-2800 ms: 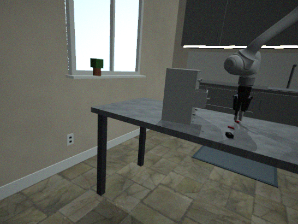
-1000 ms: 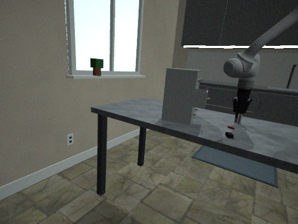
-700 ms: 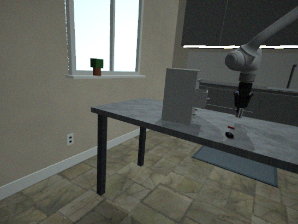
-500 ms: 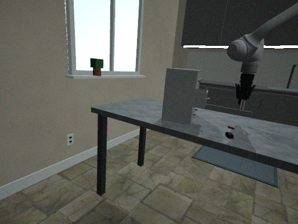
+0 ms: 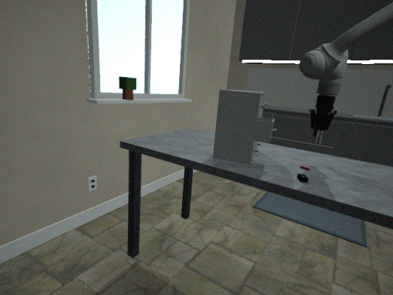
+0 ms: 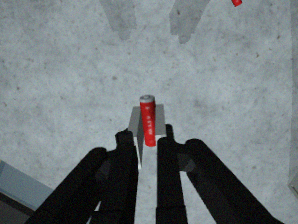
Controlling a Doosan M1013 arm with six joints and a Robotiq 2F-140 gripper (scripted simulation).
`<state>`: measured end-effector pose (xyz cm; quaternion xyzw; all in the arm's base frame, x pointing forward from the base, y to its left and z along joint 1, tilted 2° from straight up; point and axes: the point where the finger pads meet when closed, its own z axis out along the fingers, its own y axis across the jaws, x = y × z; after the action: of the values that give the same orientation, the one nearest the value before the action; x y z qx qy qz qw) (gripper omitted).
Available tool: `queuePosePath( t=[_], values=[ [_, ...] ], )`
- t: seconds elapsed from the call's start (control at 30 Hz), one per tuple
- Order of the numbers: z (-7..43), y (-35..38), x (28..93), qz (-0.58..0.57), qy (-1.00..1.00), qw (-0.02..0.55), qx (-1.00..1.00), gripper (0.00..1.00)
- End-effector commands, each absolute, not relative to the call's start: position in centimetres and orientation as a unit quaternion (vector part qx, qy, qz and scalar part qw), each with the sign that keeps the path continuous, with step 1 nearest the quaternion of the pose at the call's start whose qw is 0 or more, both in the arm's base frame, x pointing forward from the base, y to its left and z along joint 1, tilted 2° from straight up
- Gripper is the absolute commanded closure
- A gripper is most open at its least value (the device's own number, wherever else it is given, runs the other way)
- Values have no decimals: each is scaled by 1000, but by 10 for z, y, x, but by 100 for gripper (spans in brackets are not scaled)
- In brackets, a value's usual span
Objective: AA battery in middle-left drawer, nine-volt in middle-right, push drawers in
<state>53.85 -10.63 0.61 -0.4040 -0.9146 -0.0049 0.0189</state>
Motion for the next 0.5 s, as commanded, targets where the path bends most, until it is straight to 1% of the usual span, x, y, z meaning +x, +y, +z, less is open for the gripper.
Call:
queuePosePath(
  t=[0.0,0.23,0.3,0.33,0.47],
  values=[
    [6,-98,542,-3,-888,19,-459,94],
    [7,-64,554,-1,-769,19,-639,94],
    [7,-64,554,-1,-769,19,-639,94],
    [7,-58,556,3,-720,19,-693,94],
    [7,-39,562,0,-649,20,-761,94]
  ],
)
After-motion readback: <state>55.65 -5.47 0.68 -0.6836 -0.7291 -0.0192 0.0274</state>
